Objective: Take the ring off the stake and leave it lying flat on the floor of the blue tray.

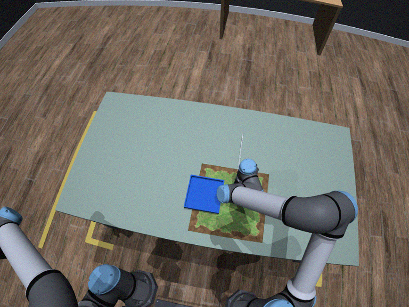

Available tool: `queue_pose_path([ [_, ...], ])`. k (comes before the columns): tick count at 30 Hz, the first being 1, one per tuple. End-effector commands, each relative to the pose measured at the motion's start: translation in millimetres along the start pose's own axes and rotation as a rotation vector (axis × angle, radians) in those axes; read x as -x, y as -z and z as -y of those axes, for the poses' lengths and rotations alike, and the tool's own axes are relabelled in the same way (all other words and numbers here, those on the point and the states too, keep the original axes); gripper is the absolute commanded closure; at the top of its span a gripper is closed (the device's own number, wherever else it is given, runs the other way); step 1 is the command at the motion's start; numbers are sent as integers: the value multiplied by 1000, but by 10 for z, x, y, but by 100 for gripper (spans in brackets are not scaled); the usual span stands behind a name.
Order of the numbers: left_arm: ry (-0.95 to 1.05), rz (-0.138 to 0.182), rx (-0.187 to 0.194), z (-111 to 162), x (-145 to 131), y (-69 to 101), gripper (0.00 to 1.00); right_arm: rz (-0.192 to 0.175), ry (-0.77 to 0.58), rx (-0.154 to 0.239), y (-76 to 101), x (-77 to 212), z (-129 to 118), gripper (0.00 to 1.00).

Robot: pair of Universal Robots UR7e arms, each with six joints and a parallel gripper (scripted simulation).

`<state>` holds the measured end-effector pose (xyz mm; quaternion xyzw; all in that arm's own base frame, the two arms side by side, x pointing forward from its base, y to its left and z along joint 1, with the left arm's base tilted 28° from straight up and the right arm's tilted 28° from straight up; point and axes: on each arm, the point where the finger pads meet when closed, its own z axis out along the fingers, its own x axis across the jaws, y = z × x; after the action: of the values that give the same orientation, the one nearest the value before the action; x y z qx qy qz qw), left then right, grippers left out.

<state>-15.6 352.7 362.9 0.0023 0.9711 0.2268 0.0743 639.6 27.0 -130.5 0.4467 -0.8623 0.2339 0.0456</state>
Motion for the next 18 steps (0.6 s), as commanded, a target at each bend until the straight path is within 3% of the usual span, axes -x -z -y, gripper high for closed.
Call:
queue_pose_path([
  [1, 4, -1, -1, 12, -13, -3, 0, 2, 2, -2, 13, 14, -69, 100],
  [18, 4, -1, -1, 12, -13, -3, 0, 3, 2, -2, 15, 15, -157, 100],
])
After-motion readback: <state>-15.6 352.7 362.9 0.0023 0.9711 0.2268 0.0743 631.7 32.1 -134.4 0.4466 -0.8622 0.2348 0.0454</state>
